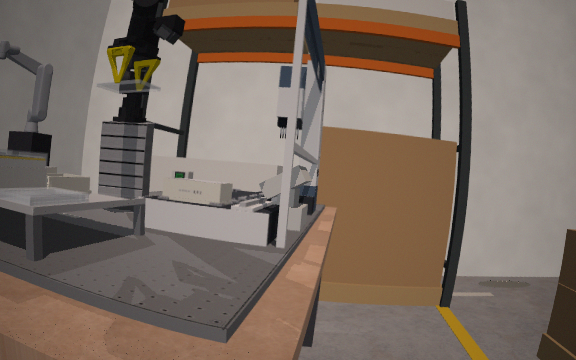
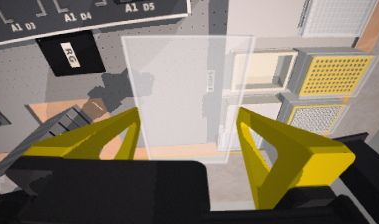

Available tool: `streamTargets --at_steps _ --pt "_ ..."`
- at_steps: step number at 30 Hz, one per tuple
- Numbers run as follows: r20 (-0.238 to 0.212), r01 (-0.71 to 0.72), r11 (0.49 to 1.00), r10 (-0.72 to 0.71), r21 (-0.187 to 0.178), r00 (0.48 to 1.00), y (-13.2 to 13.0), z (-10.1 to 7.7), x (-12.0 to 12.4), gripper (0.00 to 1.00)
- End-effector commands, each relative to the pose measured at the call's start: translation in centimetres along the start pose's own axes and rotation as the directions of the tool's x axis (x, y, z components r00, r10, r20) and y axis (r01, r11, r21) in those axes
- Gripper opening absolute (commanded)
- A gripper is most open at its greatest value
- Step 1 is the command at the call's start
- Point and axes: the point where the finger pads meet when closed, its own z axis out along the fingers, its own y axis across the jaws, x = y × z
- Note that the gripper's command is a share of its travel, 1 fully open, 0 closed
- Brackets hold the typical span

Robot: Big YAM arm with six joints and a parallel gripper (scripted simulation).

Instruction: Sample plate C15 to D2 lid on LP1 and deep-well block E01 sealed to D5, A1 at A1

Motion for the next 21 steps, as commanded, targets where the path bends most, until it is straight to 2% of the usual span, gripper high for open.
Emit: streamTargets --at_steps 1,5,6,9,10,12,21 --pt "0.025 0.021 0.999 -0.022 0.034 0.999 -1.3 -1.4 -0.8 0.00" --pt "0.025 0.021 0.999 -0.022 0.034 0.999 -1.3 -1.4 -0.8 0.00" --pt "0.026 0.043 0.998 -0.044 0.036 0.999 0.2 -1.4 -0.7 0.00" --pt "0.027 0.036 0.999 -0.037 0.038 0.999 0.6 -1.4 -0.7 0.00" --pt "0.019 0.022 0.999 -0.022 0.025 1.000 1.4 -1.3 -0.4 0.00" --pt "0.028 0.021 0.999 -0.022 0.036 0.999 2.1 -1.3 -0.6 0.00" --pt "0.028 0.021 0.999 -0.022 0.032 0.999 6.7 -1.1 -0.1 0.00"
